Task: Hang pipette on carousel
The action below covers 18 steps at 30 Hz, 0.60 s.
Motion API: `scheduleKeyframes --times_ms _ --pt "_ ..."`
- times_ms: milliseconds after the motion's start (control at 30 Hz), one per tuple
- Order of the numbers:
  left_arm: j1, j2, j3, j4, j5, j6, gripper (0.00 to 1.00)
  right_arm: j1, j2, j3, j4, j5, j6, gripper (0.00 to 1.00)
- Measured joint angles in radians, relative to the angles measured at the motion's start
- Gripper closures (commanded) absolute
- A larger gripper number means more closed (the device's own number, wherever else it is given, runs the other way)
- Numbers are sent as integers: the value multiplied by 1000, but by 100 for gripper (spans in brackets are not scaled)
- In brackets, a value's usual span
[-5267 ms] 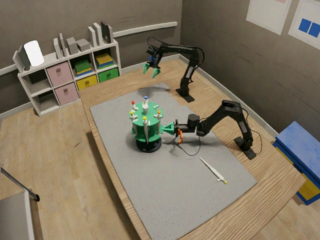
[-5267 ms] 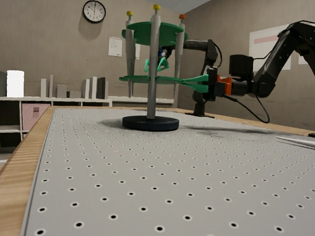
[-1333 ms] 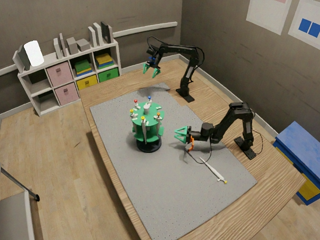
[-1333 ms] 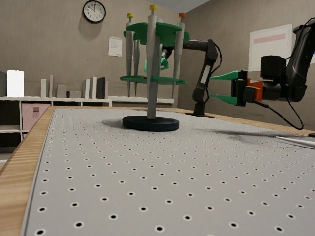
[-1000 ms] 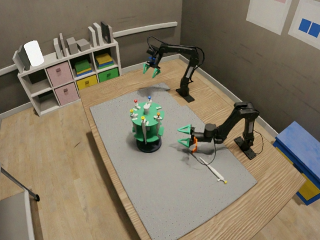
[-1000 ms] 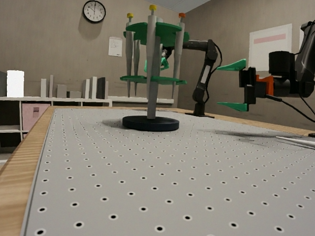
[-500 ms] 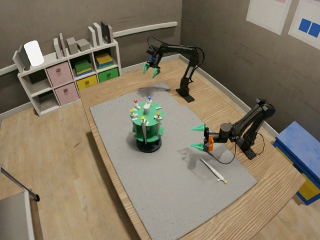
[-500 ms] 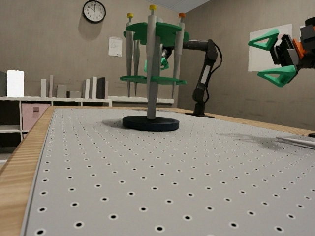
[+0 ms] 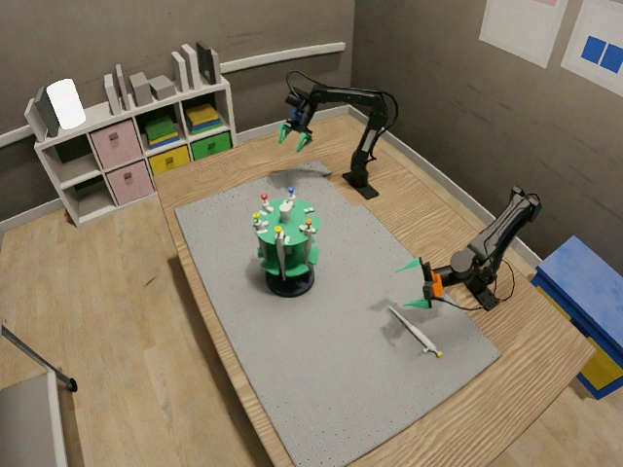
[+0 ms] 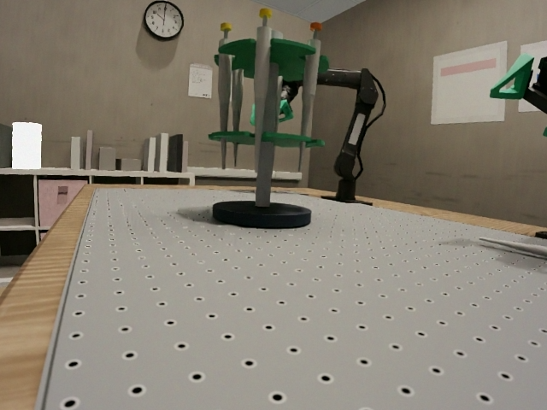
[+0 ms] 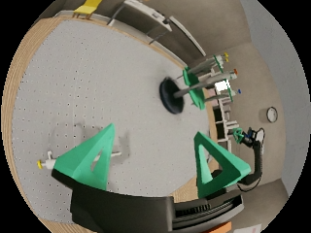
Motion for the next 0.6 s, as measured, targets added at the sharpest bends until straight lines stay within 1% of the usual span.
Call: scheduleKeyframes --times_ms 67,167,333,467,600 --pt "17 -8 20 -73 -2 72 0 0 0 0 0 0 0 0" --pt "42 -8 81 -217 -11 212 0 0 0 0 0 0 0 0" --pt "124 -16 185 -416 -54 454 0 0 0 0 0 0 0 0" --pt "189 -22 260 -552 -96 649 0 0 0 0 0 0 0 0" --pt "270 -22 322 -657 -103 799 0 0 0 0 0 0 0 0"
